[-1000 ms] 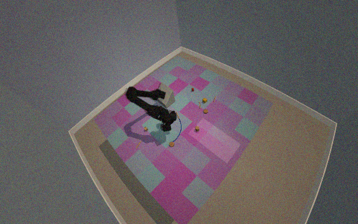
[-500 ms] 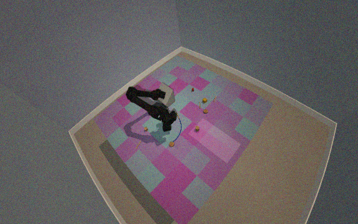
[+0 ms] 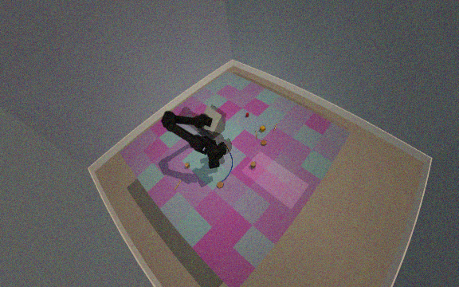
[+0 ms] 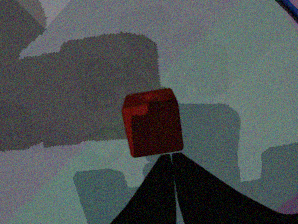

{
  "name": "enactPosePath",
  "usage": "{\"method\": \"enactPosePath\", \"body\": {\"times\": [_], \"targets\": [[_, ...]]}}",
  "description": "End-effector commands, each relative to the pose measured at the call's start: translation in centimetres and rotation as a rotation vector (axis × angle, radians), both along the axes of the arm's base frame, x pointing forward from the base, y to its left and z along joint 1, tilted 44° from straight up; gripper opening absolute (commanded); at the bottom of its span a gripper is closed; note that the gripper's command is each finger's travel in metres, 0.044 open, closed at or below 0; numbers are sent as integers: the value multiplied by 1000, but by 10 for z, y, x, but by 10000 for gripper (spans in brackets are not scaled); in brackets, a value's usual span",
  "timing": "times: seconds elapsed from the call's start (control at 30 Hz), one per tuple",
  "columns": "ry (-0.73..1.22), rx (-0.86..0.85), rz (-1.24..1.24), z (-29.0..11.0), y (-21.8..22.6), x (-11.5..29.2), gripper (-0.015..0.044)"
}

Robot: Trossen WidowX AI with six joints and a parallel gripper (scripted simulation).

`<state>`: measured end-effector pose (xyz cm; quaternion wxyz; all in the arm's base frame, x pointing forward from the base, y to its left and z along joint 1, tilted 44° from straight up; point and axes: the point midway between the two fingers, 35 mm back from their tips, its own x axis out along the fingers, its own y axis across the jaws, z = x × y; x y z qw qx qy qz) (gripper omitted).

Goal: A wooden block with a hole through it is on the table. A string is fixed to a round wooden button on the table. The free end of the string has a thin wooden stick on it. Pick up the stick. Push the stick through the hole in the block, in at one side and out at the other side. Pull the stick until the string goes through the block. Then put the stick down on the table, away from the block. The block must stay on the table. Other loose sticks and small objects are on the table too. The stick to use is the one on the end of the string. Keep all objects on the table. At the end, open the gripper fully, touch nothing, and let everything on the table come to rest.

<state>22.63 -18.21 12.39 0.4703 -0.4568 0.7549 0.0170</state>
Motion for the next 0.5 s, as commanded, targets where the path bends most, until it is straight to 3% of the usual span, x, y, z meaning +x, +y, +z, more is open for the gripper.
{"method": "enactPosePath", "body": {"times": [0.0, 0.23, 0.27, 0.3, 0.47], "targets": [[0, 0, 0, 0, 0, 0, 53], [0, 0, 0, 0, 0, 0, 236], [0, 0, 0, 0, 0, 0, 242], [0, 0, 0, 0, 0, 0, 242], [0, 0, 0, 0, 0, 0, 111]]}}
